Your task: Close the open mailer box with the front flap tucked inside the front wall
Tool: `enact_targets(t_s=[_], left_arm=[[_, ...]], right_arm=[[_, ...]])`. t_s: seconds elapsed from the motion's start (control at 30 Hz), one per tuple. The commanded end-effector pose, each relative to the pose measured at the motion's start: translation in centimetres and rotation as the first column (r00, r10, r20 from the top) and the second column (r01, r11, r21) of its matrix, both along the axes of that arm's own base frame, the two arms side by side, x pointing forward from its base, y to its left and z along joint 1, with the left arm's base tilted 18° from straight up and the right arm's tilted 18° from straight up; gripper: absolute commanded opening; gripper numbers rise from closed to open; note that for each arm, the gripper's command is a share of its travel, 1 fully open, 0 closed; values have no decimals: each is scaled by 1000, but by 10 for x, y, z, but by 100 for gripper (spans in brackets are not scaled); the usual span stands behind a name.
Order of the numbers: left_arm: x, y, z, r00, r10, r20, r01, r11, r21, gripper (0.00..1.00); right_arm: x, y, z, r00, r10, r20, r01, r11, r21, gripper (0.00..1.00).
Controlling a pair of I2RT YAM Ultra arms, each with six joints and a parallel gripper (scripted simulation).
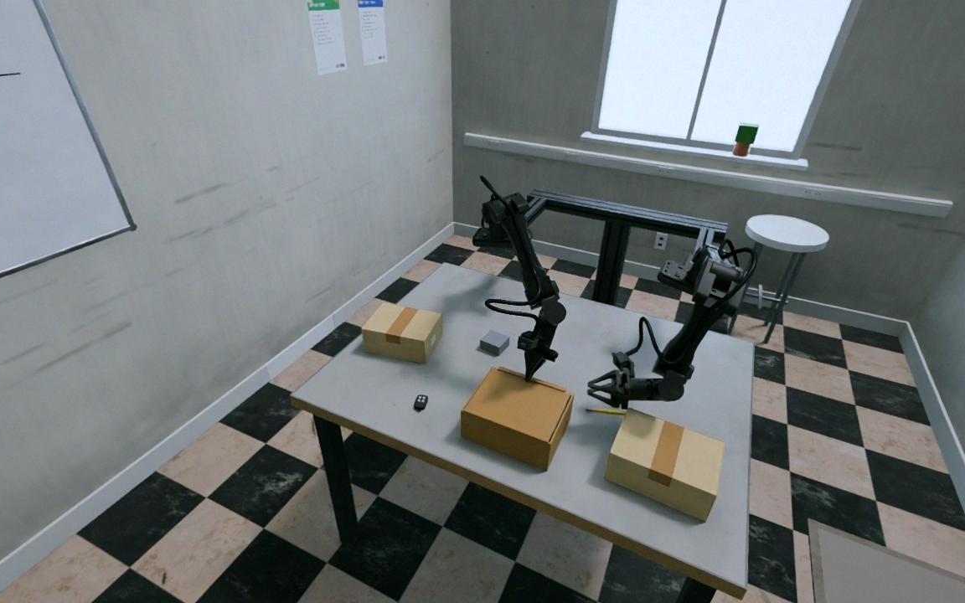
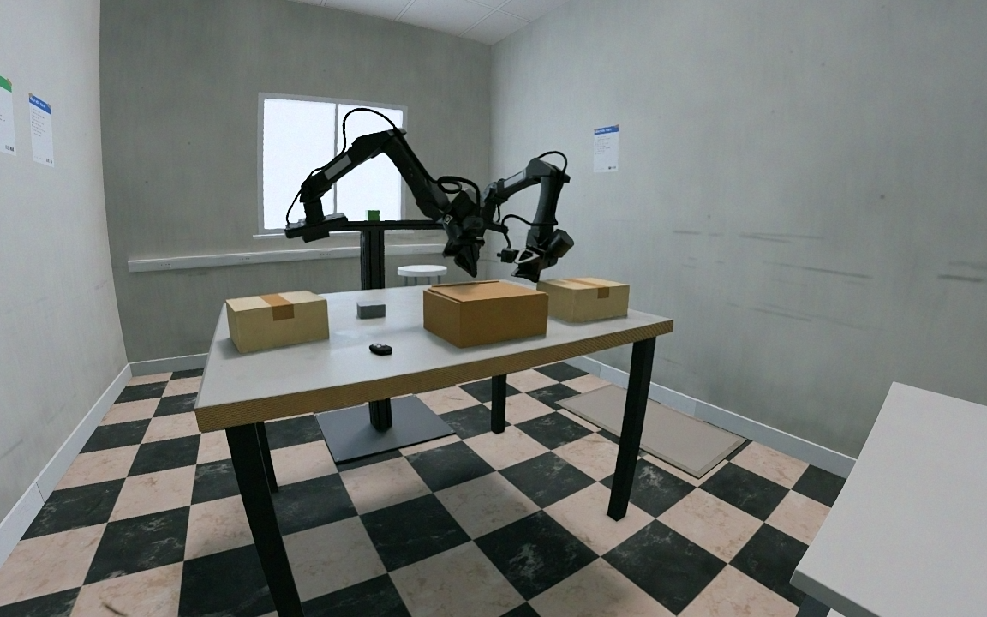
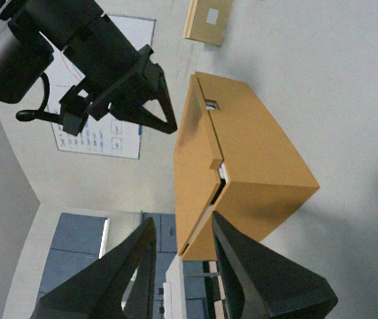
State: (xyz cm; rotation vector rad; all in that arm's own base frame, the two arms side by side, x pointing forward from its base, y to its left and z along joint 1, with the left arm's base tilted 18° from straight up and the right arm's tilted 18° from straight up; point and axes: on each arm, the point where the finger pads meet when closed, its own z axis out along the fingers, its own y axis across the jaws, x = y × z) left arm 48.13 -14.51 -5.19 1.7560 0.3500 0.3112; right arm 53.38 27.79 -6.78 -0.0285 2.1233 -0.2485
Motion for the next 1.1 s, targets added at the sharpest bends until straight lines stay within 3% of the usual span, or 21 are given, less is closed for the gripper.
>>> enact_targets(t_s=[0.0, 0.6, 1.07], left_arm=[[3, -9, 25, 999, -36, 34, 37, 999, -14, 38], [3, -9, 25, 999, -36, 34, 37, 999, -14, 38], [-2, -11, 25, 998, -21, 61, 22, 1000, -8, 38]], right_arm=[[-4, 15, 37, 999, 8, 39, -9, 1000, 17, 1], [-6, 22, 61, 998, 8, 60, -10, 999, 33, 1], [-7, 21, 47, 999, 12, 43, -13, 1000, 16, 1]])
